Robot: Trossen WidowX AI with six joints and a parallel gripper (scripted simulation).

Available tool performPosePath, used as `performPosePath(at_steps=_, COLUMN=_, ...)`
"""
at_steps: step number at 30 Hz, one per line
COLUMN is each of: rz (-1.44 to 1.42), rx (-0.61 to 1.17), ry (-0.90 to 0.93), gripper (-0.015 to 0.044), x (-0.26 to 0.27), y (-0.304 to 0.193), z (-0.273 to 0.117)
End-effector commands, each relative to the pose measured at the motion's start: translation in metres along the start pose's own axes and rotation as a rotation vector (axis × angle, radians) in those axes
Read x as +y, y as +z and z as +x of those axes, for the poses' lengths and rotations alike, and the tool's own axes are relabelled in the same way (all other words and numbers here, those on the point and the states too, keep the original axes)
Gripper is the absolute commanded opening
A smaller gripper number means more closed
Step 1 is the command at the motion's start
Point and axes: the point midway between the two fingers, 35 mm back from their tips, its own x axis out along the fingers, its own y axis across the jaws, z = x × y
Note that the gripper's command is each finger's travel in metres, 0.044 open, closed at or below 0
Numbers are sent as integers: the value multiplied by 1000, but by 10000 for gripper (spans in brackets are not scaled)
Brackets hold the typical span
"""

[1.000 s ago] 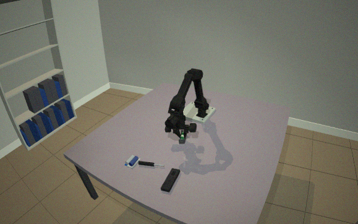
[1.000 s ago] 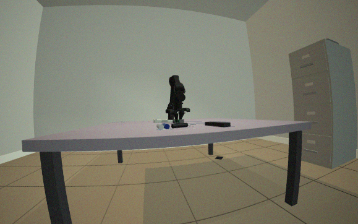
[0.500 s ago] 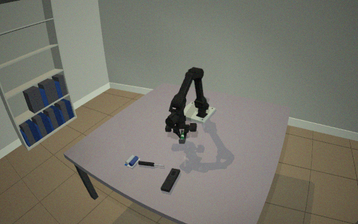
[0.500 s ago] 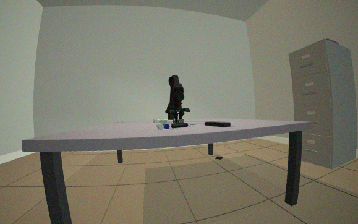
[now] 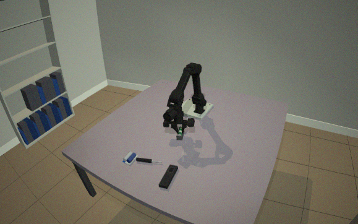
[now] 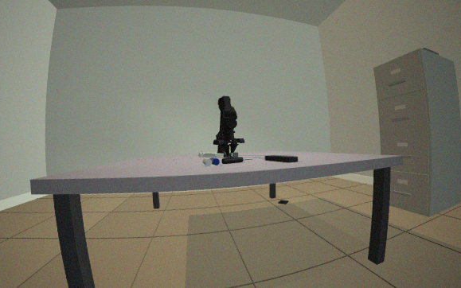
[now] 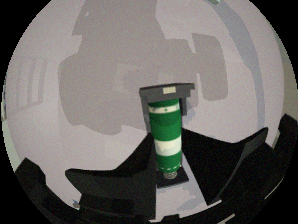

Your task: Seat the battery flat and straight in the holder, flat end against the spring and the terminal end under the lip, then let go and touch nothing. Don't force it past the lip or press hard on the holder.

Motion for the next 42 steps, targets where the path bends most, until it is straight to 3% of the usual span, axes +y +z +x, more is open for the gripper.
performPosePath(at_steps=1, rz=-7, rx=5, ry=-3, gripper=83, x=-1, y=3, z=1)
performPosePath(at_steps=15, rz=-6, rx=14, ry=6, gripper=83, x=-2, y=4, z=1)
performPosePath(at_steps=19, rz=-6, rx=14, ry=6, gripper=185, x=-2, y=4, z=1)
performPosePath(at_steps=33, rz=-3, rx=16, ry=8, gripper=185, x=-1, y=3, z=-15)
performPosePath(at_steps=42, rz=-2, rx=16, ry=8, gripper=421, x=-4, y=5, z=-75)
